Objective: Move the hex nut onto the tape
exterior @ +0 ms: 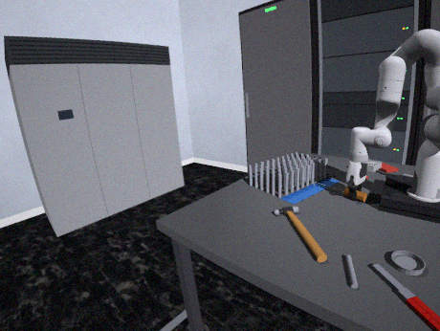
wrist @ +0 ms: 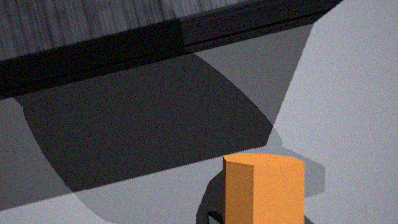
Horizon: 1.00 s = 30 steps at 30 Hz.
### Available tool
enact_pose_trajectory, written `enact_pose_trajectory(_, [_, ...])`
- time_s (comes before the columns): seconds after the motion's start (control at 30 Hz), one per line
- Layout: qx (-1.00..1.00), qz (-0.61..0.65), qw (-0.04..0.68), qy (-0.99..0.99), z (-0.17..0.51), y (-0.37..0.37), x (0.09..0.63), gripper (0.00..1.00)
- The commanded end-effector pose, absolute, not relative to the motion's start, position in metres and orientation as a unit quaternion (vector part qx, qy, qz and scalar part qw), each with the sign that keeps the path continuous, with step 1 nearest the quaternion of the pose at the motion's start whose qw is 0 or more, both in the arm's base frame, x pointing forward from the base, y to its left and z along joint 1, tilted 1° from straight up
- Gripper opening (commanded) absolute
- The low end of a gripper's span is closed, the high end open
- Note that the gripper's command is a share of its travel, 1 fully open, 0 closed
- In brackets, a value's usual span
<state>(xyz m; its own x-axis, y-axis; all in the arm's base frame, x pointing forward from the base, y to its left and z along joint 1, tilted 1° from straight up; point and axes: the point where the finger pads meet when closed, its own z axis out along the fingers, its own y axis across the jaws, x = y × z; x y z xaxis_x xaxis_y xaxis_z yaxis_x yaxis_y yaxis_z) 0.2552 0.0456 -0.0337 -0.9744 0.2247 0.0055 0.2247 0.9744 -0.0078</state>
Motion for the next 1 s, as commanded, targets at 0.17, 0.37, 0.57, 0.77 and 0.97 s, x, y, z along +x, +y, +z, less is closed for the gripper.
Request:
enact_pose_trajectory(0.17, [-0.113, 0.003, 0.002, -0.994, -0.0332, 0.0464, 0.2534, 0.0])
enact_pose_trajectory(0.37, [-0.113, 0.003, 0.002, -0.994, -0.0332, 0.0464, 0.2533, 0.0])
enact_pose_trajectory(0.57, [-0.113, 0.003, 0.002, -0.994, -0.0332, 0.0464, 0.2533, 0.0])
enact_pose_trajectory(0.77, [-0.113, 0.003, 0.002, -0.994, -0.0312, 0.0464, 0.2533, 0.0])
enact_pose_trajectory(0.97, [-0.113, 0.003, 0.003, -0.994, -0.0273, 0.0465, 0.2534, 0.0])
